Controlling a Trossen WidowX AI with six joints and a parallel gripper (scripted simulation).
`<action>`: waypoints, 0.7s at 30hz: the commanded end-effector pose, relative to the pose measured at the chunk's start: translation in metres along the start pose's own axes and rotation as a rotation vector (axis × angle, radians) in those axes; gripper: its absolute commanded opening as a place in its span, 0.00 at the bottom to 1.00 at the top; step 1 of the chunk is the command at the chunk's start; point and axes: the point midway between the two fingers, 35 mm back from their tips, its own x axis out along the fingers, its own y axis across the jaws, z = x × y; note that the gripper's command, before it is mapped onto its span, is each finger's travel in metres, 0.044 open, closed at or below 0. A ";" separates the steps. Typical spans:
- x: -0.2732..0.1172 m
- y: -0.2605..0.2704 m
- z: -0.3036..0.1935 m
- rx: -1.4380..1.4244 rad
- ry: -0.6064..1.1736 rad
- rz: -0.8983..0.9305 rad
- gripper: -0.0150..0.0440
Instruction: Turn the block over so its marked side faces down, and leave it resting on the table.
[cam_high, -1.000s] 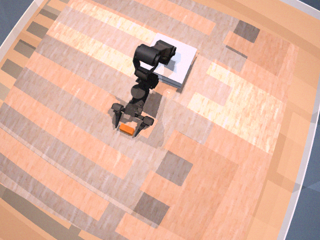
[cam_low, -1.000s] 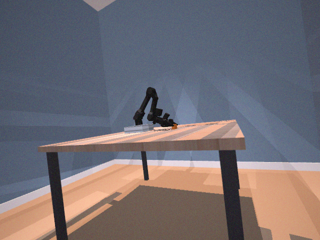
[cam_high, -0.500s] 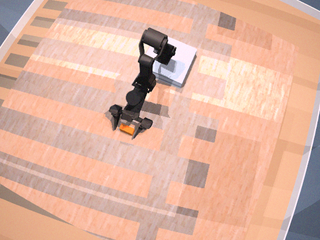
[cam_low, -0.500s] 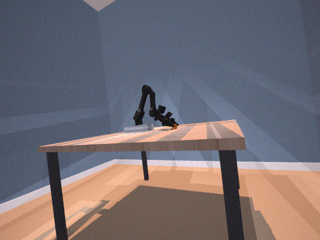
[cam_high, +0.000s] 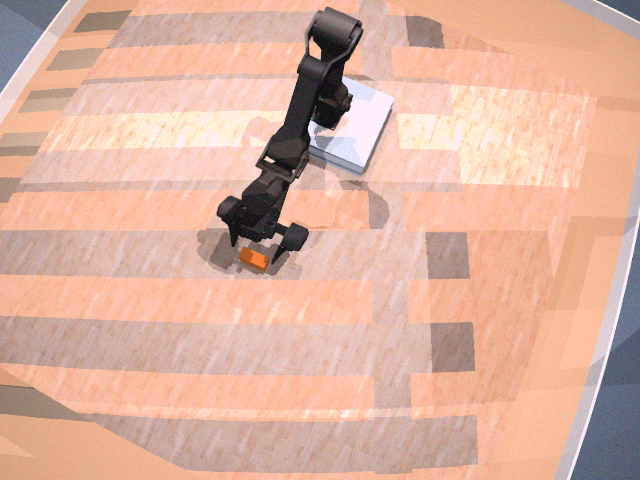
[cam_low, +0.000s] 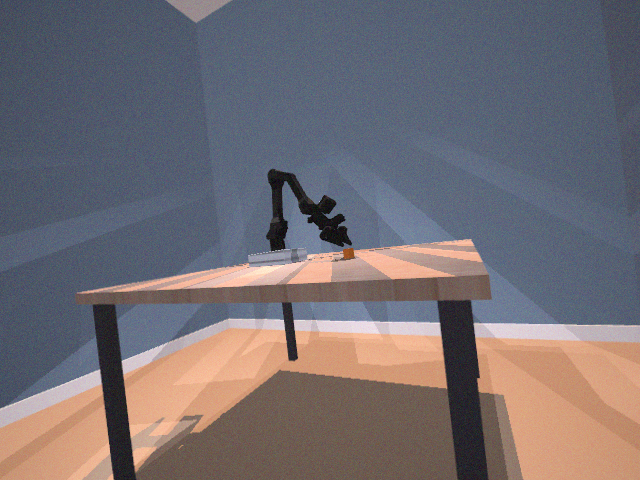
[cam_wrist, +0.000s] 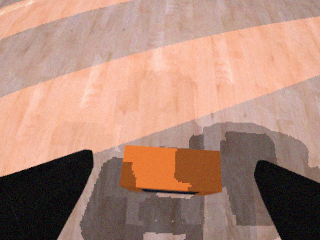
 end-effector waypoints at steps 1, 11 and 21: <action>-0.031 0.002 0.009 -0.008 0.078 0.008 1.00; -0.024 0.001 0.021 -0.006 0.197 0.007 1.00; -0.021 0.001 0.049 -0.007 0.542 0.005 1.00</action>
